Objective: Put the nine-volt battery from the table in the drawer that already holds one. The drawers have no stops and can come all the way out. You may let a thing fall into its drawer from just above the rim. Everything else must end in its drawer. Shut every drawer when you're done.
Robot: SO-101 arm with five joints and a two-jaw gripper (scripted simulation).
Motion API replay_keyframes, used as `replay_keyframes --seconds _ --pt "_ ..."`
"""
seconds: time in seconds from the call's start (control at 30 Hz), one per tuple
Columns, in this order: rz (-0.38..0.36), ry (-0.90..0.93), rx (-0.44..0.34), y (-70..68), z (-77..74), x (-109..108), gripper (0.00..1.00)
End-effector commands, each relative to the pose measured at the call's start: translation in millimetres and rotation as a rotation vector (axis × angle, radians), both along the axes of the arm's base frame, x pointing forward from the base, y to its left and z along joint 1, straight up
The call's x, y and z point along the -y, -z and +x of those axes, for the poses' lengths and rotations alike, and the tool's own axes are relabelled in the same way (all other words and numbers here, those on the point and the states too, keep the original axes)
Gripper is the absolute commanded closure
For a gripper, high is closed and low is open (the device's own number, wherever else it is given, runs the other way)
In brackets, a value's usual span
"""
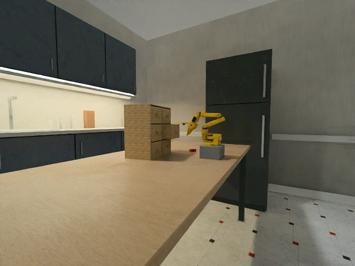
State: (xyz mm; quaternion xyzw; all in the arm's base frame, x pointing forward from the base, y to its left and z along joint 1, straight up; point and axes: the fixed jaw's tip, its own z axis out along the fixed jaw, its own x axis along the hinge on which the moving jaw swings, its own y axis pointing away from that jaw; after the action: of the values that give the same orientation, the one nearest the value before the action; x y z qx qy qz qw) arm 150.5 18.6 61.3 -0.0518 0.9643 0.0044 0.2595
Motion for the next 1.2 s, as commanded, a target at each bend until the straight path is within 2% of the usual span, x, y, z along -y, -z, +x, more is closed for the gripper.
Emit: replay_keyframes --seconds 0.0,0.87,1.0,1.17 --pt "-0.003 0.004 0.002 10.4 -1.7 2 0.79" --pt "-0.003 0.004 0.002 10.4 -1.7 2 0.79" --pt "0.006 0.011 0.134 -29.0 4.7 2 0.78" --pt "0.018 0.02 0.299 -76.4 -1.5 3 0.76"
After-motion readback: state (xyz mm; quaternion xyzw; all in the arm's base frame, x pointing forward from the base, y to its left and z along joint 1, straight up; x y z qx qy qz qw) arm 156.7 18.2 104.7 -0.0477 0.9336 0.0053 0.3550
